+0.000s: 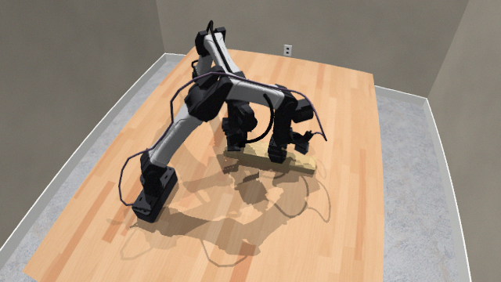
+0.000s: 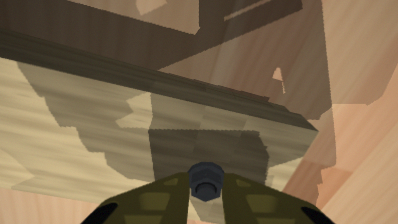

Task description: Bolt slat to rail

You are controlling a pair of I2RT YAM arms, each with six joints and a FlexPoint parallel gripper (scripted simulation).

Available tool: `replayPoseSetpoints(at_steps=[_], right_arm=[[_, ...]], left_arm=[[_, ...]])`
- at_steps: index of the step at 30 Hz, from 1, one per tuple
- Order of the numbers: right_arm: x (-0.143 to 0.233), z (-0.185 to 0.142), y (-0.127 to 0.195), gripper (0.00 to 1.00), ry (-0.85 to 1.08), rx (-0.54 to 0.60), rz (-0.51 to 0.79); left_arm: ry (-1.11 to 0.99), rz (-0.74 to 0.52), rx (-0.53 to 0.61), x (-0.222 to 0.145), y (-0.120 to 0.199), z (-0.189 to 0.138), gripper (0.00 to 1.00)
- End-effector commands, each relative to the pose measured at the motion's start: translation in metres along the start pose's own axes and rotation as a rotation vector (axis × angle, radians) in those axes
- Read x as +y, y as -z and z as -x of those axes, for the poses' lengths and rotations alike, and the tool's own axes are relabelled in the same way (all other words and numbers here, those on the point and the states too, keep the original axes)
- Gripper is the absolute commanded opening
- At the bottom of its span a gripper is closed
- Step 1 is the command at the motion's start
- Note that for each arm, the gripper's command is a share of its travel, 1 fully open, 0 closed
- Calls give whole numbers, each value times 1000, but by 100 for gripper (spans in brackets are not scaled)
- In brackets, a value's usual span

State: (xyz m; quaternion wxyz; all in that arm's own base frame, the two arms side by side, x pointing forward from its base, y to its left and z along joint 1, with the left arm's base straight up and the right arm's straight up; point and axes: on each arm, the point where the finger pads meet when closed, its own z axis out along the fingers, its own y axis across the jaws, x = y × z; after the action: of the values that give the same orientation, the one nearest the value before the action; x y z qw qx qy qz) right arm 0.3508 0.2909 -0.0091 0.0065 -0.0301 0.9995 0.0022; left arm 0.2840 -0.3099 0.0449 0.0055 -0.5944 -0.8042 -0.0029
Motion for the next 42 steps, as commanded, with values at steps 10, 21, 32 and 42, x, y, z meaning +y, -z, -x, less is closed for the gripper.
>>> replayPoseSetpoints(at_steps=[10, 21, 32, 42], right_arm=[[1, 3, 5, 67, 0, -12, 10], [1, 3, 5, 67, 0, -12, 10], [1, 3, 5, 67, 0, -12, 10], [1, 3, 5, 67, 0, -12, 10]], left_arm=[[-508, 23, -38, -1, 12, 3, 14], [-948, 34, -33, -1, 11, 3, 14], [-1308, 42, -27, -2, 11, 3, 14], [-1488, 36, -19, -3, 11, 1, 14]])
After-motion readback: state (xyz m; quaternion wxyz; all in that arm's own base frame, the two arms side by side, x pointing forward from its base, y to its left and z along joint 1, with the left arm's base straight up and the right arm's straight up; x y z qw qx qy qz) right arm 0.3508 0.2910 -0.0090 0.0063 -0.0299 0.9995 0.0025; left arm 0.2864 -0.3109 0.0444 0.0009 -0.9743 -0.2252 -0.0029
